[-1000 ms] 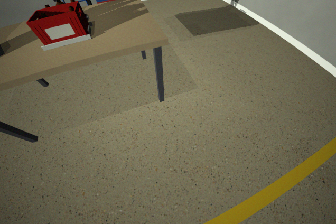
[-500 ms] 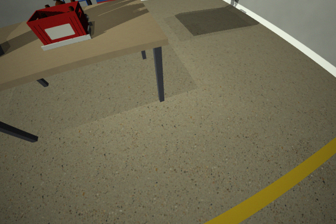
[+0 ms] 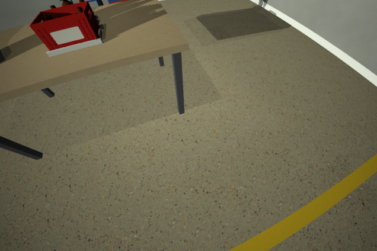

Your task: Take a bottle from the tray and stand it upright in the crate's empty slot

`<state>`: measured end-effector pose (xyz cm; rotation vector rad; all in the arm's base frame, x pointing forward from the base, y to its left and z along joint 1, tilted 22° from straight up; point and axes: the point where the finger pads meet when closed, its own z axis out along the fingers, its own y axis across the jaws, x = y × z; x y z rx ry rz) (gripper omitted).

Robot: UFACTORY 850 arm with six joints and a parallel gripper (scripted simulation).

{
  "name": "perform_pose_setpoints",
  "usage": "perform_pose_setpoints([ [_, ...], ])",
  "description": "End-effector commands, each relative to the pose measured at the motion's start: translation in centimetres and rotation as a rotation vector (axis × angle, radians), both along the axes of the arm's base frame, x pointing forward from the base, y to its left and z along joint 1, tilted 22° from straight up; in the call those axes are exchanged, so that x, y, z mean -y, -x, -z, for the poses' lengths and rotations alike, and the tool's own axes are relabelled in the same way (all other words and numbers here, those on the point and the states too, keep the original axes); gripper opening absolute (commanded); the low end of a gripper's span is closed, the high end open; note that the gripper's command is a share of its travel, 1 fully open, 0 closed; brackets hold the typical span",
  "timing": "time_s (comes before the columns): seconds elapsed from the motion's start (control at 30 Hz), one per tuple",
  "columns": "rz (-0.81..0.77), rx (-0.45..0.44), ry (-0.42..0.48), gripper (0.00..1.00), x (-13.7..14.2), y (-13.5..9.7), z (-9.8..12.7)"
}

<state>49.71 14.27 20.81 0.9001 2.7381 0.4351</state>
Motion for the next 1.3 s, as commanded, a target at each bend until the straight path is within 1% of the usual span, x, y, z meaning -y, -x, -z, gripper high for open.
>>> perform_pose_setpoints([
  [0.0, 0.000, 0.002, 0.000, 0.00, 0.0, -0.1, -0.1],
  [0.53, 0.000, 0.002, 0.000, 0.00, 0.1, 0.1, -0.5],
  [1.27, 0.000, 0.002, 0.000, 0.00, 0.5, 0.7, -2.5],
])
